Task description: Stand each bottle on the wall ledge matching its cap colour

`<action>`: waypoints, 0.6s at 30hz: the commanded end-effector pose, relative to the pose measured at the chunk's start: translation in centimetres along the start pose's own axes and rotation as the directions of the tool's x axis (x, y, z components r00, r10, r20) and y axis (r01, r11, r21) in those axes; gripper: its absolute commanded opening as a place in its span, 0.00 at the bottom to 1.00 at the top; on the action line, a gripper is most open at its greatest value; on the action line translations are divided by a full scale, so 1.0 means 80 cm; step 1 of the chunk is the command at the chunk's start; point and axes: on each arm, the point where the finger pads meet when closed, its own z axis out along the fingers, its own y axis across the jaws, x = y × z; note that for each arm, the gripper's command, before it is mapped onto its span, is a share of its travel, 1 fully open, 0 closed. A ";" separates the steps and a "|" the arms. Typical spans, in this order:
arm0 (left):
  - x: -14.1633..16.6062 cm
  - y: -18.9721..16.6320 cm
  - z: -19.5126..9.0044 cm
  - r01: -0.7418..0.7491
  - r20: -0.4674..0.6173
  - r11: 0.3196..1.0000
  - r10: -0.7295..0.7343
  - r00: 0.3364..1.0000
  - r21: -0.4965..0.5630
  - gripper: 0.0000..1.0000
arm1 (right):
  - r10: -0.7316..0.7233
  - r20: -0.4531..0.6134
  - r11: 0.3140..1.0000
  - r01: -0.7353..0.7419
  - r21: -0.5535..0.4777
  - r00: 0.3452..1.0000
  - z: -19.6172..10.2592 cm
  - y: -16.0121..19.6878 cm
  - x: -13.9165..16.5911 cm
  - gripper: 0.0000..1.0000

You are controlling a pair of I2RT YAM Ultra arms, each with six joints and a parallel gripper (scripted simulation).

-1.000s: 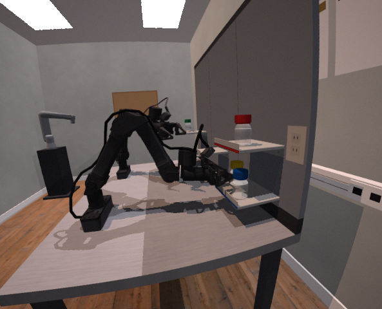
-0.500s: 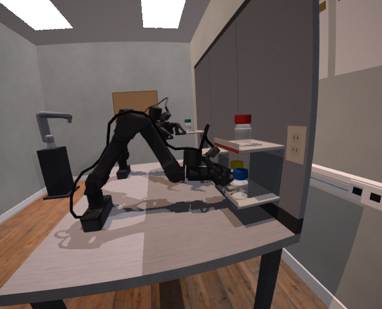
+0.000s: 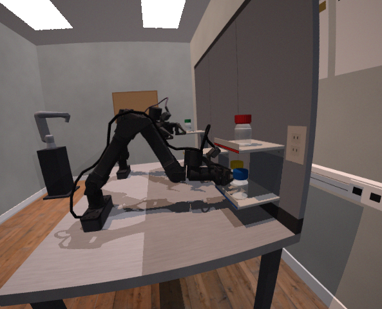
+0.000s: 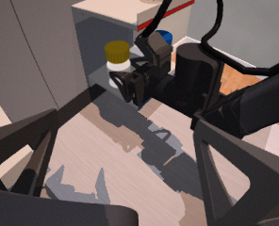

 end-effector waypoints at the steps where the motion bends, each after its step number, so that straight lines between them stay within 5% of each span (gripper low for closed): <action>1: -0.019 0.006 -0.006 0.006 0.023 1.000 -0.006 1.000 -0.013 1.00 | -0.003 0.032 1.000 0.003 0.000 0.999 0.005 0.001 -0.017 0.68; 18: -0.019 0.006 -0.006 0.006 0.023 1.000 -0.006 1.000 -0.013 1.00 | -0.005 0.054 1.000 0.005 0.000 0.999 0.004 0.000 -0.027 0.47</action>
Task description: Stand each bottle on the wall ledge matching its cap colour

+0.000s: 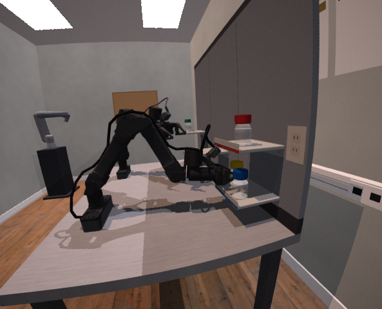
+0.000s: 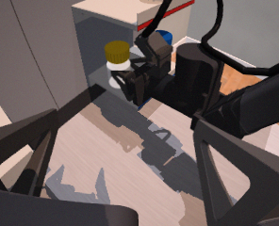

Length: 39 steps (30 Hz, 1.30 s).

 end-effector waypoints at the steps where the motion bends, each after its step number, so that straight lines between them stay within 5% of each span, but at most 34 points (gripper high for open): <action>1: -0.019 0.006 -0.006 0.006 0.023 1.000 -0.006 1.000 -0.013 1.00 | -0.005 0.054 1.000 0.005 -0.001 0.999 0.004 0.001 -0.027 0.47; 5: -0.019 0.006 -0.006 0.006 0.023 1.000 -0.006 1.000 -0.013 1.00 | -0.005 0.053 1.000 0.005 -0.003 0.999 0.000 0.001 -0.027 0.47; 6: -0.019 0.006 -0.006 0.006 0.023 1.000 -0.006 1.000 -0.013 1.00 | -0.005 0.053 1.000 0.005 -0.003 0.999 0.000 0.001 -0.027 0.35; 8: -0.019 0.006 -0.006 0.006 0.023 1.000 -0.006 1.000 -0.013 1.00 | -0.005 0.053 1.000 0.005 -0.003 0.999 0.000 0.001 -0.027 0.50; 27: -0.019 0.006 -0.006 0.006 0.023 1.000 -0.006 1.000 -0.013 1.00 | 0.015 -0.100 0.999 -0.010 0.052 0.995 -0.024 -0.020 0.036 0.50; 39: -0.019 0.006 -0.006 0.006 0.023 1.000 -0.006 1.000 -0.013 1.00 | 0.013 -0.089 0.999 -0.009 0.042 0.996 -0.050 -0.018 0.036 0.50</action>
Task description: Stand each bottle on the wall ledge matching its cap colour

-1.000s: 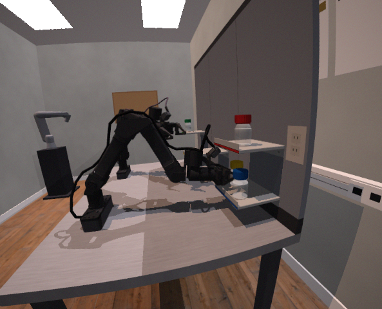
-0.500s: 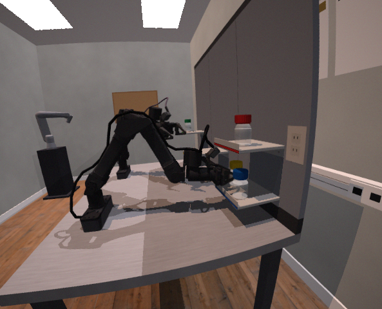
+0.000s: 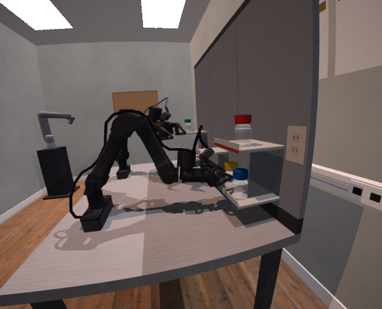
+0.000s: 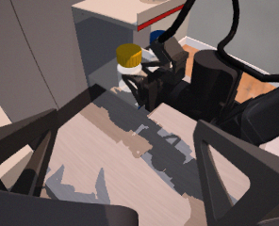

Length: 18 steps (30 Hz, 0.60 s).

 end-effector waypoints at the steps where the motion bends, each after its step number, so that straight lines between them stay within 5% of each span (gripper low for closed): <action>1: -0.019 0.006 -0.006 0.006 0.023 1.000 -0.006 1.000 -0.013 1.00 | 0.009 -0.092 1.000 -0.007 0.018 0.996 -0.017 -0.009 0.031 0.50; 11: -0.019 0.006 -0.006 0.006 0.023 1.000 -0.006 1.000 -0.013 1.00 | -0.010 0.036 0.999 0.011 -0.033 0.999 -0.029 0.008 -0.016 0.50; 18: -0.019 0.006 -0.006 0.006 0.023 1.000 -0.006 1.000 -0.013 1.00 | -0.006 0.023 0.999 0.006 -0.033 1.000 -0.029 0.008 -0.012 0.50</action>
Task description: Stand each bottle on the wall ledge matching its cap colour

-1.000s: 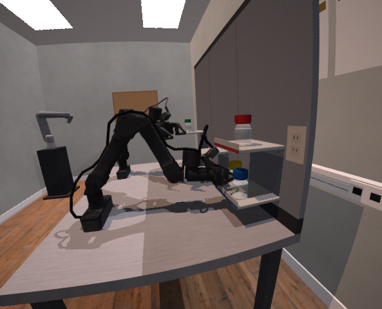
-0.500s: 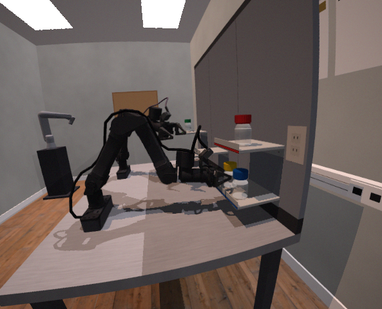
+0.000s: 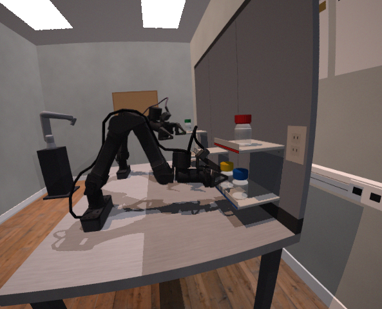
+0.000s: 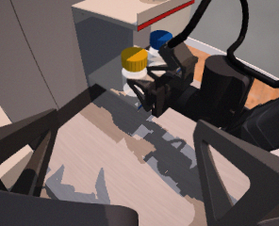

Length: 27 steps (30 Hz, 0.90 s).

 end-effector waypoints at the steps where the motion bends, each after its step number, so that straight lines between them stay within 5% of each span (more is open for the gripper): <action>1: -0.019 0.006 -0.006 0.006 0.023 1.000 -0.006 1.000 -0.013 1.00 | -0.004 0.021 1.000 0.005 -0.020 1.000 -0.006 0.006 -0.015 0.50; 10: -0.019 0.006 -0.006 0.006 0.023 1.000 -0.006 1.000 -0.013 1.00 | -0.005 0.031 1.000 0.006 -0.017 1.000 -0.009 0.002 -0.085 0.50; 27: -0.019 0.006 -0.006 0.006 0.023 1.000 -0.006 1.000 -0.013 1.00 | -0.007 0.046 1.000 0.008 -0.014 0.999 -0.015 0.000 -0.102 0.50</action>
